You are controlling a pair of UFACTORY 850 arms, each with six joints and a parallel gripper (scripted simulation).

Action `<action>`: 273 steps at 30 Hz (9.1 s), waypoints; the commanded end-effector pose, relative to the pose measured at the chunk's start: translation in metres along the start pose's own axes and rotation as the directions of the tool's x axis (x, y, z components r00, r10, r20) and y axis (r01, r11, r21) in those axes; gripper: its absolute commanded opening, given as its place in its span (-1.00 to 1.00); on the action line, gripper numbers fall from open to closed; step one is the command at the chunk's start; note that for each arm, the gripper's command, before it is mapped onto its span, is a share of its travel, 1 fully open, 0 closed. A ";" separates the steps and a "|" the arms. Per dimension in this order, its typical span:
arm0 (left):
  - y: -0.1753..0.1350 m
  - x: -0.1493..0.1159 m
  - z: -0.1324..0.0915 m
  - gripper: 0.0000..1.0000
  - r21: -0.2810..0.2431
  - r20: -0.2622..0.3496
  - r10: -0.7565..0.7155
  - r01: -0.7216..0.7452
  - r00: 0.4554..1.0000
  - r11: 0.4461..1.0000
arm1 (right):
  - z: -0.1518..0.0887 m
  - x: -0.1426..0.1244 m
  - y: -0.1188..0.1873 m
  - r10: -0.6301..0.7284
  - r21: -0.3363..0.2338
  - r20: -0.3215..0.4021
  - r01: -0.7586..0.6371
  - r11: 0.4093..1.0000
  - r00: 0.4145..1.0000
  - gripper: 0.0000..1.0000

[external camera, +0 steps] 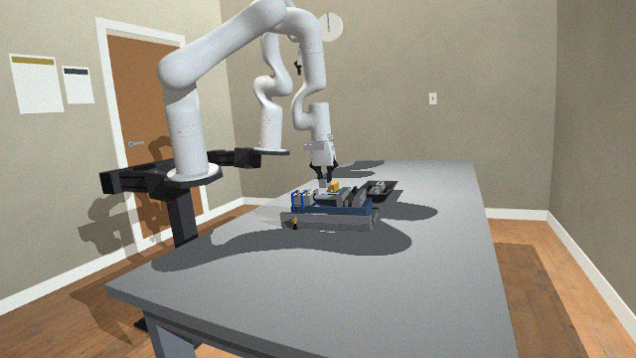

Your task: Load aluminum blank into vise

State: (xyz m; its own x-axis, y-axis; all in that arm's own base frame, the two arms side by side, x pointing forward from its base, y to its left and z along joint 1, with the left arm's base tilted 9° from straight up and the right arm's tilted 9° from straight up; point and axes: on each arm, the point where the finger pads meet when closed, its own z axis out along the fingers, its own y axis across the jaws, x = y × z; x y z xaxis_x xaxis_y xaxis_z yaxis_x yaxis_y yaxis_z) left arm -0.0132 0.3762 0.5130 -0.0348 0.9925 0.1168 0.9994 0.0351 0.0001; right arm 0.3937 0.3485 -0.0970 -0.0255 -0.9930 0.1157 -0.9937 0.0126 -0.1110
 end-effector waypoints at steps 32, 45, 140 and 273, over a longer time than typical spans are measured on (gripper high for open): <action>0.000 0.000 -0.001 1.00 0.000 -0.002 0.000 0.000 1.000 1.000 | -0.076 0.031 -0.044 -0.017 -0.008 0.000 0.017 1.000 1.000 -1.00; 0.000 0.000 -0.001 1.00 0.000 -0.002 0.000 0.000 1.000 1.000 | -0.075 0.106 -0.118 -0.049 -0.009 0.002 0.049 0.999 0.999 -1.00; 0.000 0.000 -0.001 1.00 0.000 -0.002 0.000 0.000 1.000 1.000 | -0.076 0.252 -0.205 -0.099 -0.006 -0.003 0.099 0.995 0.995 -1.00; 0.000 0.000 -0.001 1.00 0.000 -0.002 0.000 0.000 1.000 1.000 | -0.040 0.252 -0.205 -0.099 -0.006 -0.003 0.099 0.995 0.995 -1.00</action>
State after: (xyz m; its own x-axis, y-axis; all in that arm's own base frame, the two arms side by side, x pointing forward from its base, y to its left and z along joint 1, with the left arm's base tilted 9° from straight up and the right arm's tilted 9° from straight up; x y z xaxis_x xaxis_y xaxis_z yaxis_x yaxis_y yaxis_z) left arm -0.0132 0.3762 0.5130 -0.0348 0.9925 0.1168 0.9994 0.0351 0.0001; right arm 0.5856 0.1006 -0.0047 0.0729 -0.9889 0.1292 -0.9922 -0.0851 -0.0914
